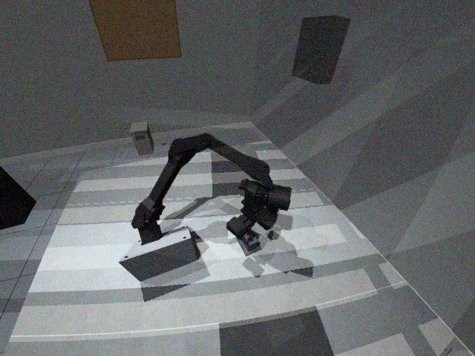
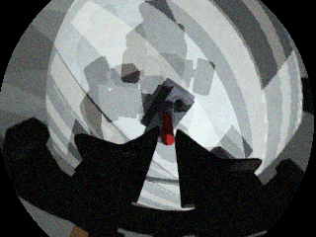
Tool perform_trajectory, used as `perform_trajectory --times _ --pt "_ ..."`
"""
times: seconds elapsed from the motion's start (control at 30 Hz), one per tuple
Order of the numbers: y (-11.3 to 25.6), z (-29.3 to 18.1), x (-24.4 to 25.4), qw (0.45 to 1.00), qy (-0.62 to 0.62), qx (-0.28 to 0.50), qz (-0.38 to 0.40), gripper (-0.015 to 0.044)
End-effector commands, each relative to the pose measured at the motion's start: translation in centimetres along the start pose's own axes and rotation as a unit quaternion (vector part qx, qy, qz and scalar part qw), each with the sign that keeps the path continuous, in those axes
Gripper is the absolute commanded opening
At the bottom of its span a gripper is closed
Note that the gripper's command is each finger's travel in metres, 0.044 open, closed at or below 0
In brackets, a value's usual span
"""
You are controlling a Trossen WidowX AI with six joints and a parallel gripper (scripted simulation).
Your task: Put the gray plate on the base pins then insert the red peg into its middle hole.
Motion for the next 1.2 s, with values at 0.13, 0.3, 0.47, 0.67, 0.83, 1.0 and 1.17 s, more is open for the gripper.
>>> perform_trajectory --times 0.13,0.3,0.47,0.67,0.83,1.0,1.17 --pt "0.0 0.0 0.0 1.000 0.000 0.000 0.000 0.0150" --pt "0.0 0.0 0.0 1.000 0.000 0.000 0.000 0.0150" --pt "0.4 0.0 0.0 1.000 -0.004 0.001 0.002 0.0150" --pt "0.8 -0.1 -0.1 1.000 -0.004 0.001 0.002 0.0150" --pt "1.1 -0.1 -0.2 1.000 -0.004 0.001 0.002 0.0150" --pt "1.4 -0.2 -0.2 1.000 -0.004 0.001 0.002 0.0150" --pt "1.7 -0.3 -0.2 1.000 -0.004 0.001 0.002 0.0150"
Point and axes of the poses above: the point midway between the two fingers, 35 mm back from their tips, its own y axis back along the fingers, its own x axis across the jaws, z = x × y, the point moved 6 cm from there along y, back along the fingers, and after that the axes turned 14 degrees about -y, right-handed, at the moved point
